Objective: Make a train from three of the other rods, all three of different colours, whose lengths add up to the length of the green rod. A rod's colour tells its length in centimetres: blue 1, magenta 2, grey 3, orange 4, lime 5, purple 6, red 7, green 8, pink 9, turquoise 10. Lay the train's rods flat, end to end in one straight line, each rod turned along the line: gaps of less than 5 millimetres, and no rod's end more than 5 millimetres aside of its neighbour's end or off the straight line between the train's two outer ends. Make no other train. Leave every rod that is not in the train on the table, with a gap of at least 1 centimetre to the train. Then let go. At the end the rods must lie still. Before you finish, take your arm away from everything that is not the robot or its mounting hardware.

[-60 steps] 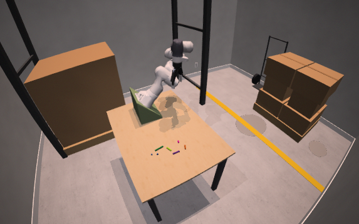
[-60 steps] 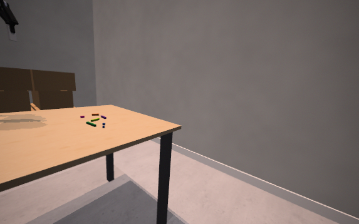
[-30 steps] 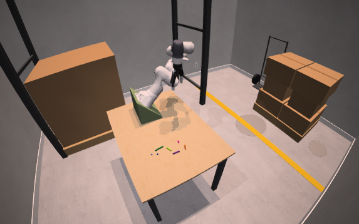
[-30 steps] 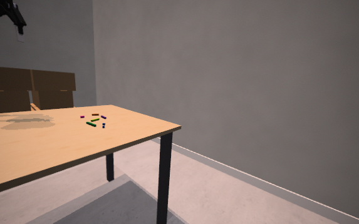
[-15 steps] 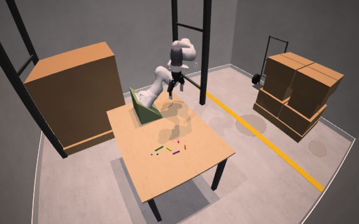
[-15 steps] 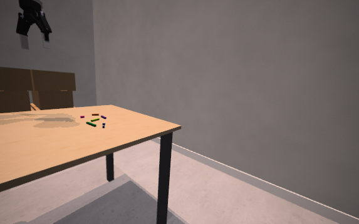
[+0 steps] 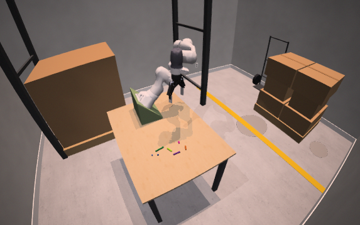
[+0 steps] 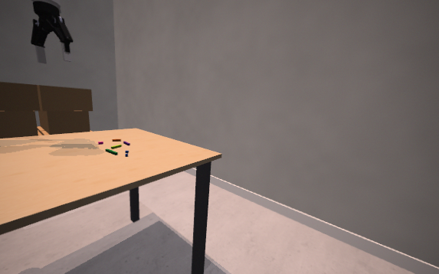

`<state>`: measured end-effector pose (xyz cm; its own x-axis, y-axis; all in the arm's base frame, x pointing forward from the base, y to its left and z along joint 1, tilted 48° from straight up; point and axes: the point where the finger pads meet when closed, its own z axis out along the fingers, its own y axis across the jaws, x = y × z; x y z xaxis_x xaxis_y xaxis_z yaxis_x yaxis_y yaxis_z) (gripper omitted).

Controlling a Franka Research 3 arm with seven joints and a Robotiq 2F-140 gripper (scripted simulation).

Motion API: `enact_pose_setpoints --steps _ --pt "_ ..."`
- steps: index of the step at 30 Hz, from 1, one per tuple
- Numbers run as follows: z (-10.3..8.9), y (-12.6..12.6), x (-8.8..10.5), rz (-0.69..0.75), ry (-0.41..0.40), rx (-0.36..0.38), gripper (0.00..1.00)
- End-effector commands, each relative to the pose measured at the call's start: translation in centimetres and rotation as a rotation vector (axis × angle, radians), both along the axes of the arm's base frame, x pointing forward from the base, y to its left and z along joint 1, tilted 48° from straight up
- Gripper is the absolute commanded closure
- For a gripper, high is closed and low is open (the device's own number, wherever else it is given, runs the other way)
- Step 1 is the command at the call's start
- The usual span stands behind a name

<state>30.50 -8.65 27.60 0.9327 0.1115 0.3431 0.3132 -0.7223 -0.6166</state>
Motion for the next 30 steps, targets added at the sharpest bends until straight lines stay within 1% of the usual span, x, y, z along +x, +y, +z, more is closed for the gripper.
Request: enact_pose_setpoints --steps 1,2,13,14,26,27,30 --pt "0.0 -0.2 0.3 0.0 -0.013 -0.005 0.0" --pt "-1.5 -0.8 1.7 -0.015 0.002 -0.001 0.0" --pt "-1.5 -0.8 1.7 -0.015 0.002 -0.001 0.0" --pt "-3.2 -1.4 3.0 -0.03 0.017 0.004 0.0" --pt "-3.2 -1.4 3.0 -0.03 0.017 0.004 0.0" --pt "-5.0 -1.9 4.3 -0.045 0.033 0.009 0.0" --pt "-5.0 -1.9 4.3 -0.045 0.033 0.009 0.0"
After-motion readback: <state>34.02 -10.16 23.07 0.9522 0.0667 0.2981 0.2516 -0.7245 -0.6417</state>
